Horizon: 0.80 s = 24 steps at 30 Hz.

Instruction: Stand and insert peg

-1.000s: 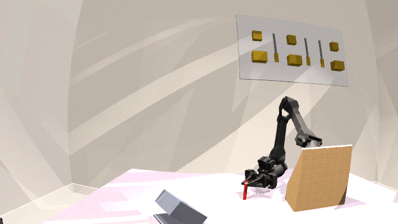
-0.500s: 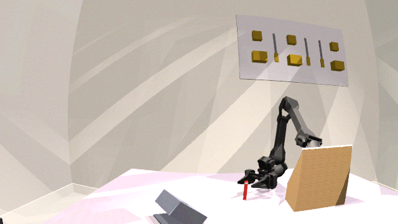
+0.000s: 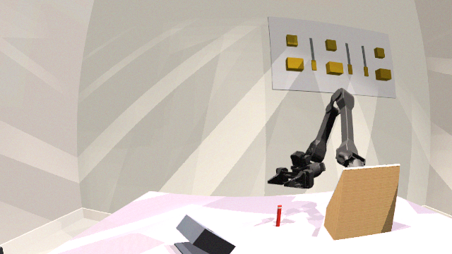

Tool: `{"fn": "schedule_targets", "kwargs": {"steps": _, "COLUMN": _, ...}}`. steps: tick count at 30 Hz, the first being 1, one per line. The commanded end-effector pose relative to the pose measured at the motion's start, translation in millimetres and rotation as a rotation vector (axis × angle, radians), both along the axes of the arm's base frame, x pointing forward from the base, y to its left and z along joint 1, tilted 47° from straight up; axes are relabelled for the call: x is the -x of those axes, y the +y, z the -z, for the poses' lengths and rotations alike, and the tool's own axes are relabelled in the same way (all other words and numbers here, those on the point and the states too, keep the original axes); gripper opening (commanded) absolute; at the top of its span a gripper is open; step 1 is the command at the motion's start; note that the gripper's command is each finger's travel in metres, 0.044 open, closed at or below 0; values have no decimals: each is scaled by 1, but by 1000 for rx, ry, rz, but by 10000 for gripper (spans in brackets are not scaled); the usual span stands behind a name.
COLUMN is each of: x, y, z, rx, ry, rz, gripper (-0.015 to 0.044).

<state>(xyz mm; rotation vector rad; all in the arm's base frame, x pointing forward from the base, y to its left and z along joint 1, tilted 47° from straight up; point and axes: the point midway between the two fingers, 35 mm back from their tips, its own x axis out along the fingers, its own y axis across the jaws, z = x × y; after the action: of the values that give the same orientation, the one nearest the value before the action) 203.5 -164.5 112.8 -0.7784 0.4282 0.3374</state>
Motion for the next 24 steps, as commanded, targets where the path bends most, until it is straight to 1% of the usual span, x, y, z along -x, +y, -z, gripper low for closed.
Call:
{"fn": "schedule_targets", "kwargs": {"steps": 1, "x": -1, "y": 28, "z": -18, "rx": -10, "ry": 0, "rz": 4, "gripper": 440}}
{"fn": "schedule_targets", "kwargs": {"steps": 6, "x": 1, "y": 59, "z": -36, "rx": -15, "ry": -15, "rz": 8, "gripper": 440}}
{"fn": "schedule_targets", "kwargs": {"steps": 11, "x": 1, "y": 60, "z": -34, "rx": -23, "ry": 5, "rz": 15, "gripper": 440}}
{"fn": "schedule_targets", "kwargs": {"steps": 24, "x": -2, "y": 50, "z": 11, "rx": -91, "ry": 399, "rz": 181, "gripper": 440}}
